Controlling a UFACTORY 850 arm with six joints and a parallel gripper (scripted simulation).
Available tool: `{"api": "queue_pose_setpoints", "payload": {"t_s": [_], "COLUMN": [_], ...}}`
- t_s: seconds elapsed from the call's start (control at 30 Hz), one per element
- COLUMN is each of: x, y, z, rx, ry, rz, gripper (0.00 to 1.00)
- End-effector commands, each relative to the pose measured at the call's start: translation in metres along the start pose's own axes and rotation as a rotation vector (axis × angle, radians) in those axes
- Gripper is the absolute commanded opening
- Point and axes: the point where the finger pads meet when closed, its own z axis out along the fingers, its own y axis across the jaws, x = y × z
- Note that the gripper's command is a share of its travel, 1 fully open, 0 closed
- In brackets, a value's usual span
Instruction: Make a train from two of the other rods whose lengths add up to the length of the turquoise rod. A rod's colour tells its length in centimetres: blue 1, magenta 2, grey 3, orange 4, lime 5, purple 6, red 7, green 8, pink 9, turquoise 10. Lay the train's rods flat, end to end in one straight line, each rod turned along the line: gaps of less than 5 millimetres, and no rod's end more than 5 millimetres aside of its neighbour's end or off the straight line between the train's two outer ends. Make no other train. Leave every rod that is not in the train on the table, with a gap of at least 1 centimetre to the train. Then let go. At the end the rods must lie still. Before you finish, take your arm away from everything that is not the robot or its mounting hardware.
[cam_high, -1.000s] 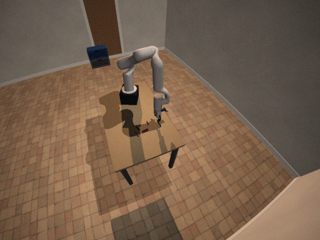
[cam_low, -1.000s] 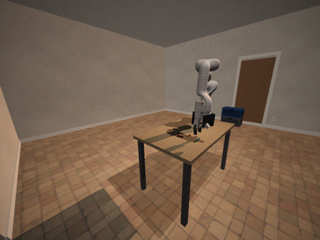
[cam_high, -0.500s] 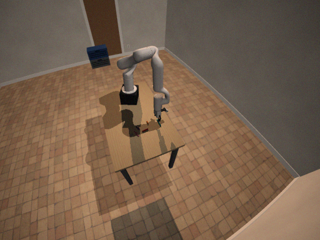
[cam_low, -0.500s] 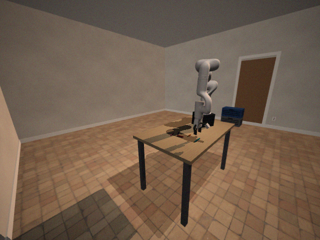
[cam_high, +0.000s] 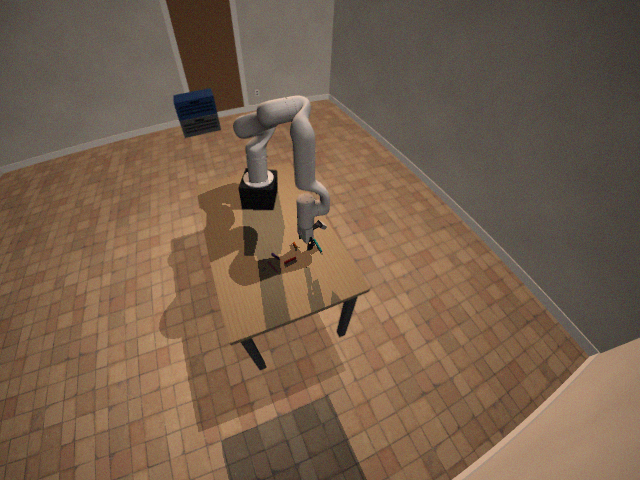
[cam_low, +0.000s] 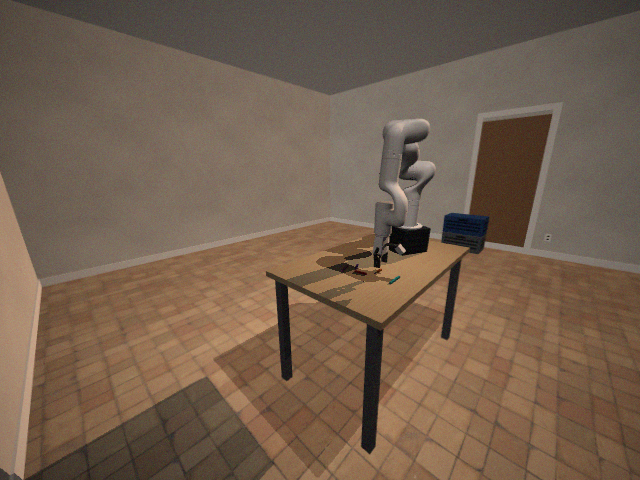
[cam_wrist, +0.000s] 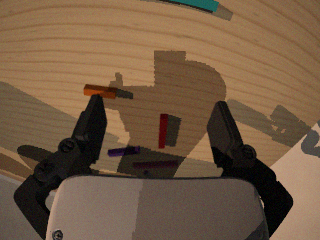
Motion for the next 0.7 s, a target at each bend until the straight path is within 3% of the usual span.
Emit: {"api": "queue_pose_setpoints", "payload": {"t_s": [0.0, 0.17, 0.23, 0.27, 0.67], "x": [-0.041, -0.076, -0.076, -0.097, -0.178], "y": [0.009, 0.013, 0.013, 0.014, 0.010], "z": [-0.001, -0.002, -0.002, -0.003, -0.005], "rx": [-0.002, -0.003, -0.003, -0.003, -0.003], "ry": [0.009, 0.009, 0.009, 0.008, 0.006], "rz": [-0.075, -0.137, -0.137, -0.172, -0.309], "gripper": [1.00, 1.00, 1.00, 1.00, 1.00]}}
